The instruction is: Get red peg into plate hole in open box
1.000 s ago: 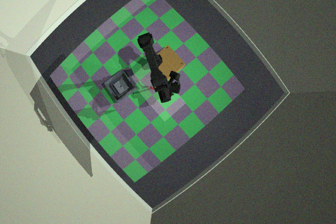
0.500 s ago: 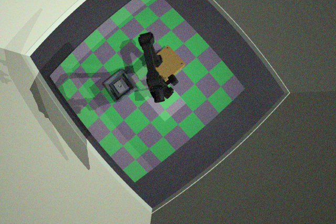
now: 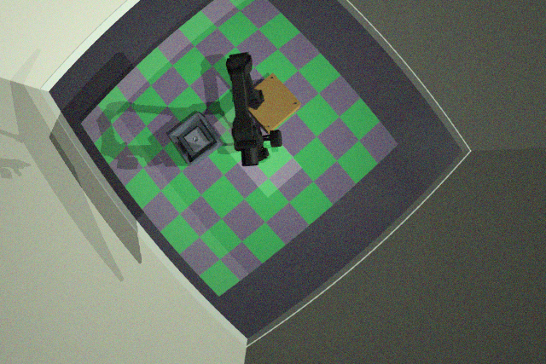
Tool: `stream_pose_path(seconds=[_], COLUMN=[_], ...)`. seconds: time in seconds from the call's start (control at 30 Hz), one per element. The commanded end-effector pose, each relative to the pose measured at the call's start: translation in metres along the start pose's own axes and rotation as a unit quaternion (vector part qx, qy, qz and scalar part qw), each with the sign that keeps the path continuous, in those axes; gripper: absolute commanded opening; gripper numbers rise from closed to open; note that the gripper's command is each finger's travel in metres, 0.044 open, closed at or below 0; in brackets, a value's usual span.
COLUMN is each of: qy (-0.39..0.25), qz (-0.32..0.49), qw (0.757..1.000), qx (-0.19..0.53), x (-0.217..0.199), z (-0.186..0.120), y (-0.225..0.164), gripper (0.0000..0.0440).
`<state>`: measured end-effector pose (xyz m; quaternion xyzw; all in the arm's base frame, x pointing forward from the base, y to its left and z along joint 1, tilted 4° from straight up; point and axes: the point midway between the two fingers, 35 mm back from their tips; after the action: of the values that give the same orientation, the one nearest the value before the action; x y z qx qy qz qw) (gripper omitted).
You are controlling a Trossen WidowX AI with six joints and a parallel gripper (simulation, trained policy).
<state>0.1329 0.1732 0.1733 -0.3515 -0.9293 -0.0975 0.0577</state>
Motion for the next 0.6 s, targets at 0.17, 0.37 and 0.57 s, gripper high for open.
stream_pose_path(seconds=[0.17, 0.37, 0.57], qy=[-0.035, -0.058, -0.083], qz=[0.15, 0.248, 0.343], qw=[0.988, 0.966, 0.934], qx=[0.025, 0.04, 0.056], x=[-0.022, -0.035, -0.048], z=[0.004, 0.008, 0.012], y=[-0.011, -0.02, -0.028], gripper=[0.044, 0.044, 0.044])
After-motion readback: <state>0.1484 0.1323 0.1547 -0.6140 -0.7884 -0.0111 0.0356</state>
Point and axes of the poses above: the point midway between the two fingers, 35 mm back from their tips, its own z axis out along the fingers, its own x axis across the jaws, y = z × x, and after that the axes turned 4 degrees about -z, right-handed
